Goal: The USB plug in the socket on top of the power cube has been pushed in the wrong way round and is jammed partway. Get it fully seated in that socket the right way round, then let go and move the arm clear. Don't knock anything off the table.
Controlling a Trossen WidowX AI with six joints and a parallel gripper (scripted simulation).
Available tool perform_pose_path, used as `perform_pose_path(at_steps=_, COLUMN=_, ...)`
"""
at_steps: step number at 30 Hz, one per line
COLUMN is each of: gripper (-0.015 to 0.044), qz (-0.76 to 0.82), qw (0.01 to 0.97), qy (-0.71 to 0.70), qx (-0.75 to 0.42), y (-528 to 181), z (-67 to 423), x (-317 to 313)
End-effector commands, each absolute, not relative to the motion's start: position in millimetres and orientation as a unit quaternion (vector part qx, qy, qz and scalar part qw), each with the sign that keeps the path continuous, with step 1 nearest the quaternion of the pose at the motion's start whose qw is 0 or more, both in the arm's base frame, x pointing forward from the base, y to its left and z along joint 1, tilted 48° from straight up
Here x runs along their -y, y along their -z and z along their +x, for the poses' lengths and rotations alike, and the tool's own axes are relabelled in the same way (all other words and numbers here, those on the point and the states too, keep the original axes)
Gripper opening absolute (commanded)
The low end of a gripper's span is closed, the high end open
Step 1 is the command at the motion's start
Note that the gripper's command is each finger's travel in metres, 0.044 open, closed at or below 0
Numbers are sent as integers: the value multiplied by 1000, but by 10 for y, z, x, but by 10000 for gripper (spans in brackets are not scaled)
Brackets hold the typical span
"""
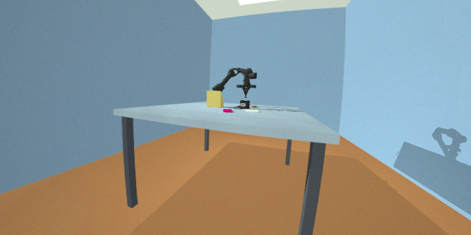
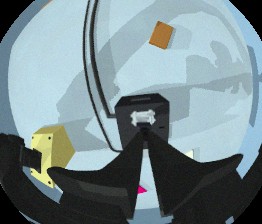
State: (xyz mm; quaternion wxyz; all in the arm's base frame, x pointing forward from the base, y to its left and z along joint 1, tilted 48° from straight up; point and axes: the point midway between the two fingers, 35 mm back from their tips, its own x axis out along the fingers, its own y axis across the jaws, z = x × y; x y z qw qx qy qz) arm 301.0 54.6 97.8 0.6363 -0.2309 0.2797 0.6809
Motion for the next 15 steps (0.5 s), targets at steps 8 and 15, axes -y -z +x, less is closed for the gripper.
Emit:
perform_pose_path(at_steps=8, gripper=0, qz=-236, qw=635, qy=-680, qx=-279, y=-1037, z=3034, x=-482)
perform_pose_path(at_steps=15, gripper=0, qz=-225, qw=639, qy=-677, qx=-288, y=-1034, z=3026, x=-484)
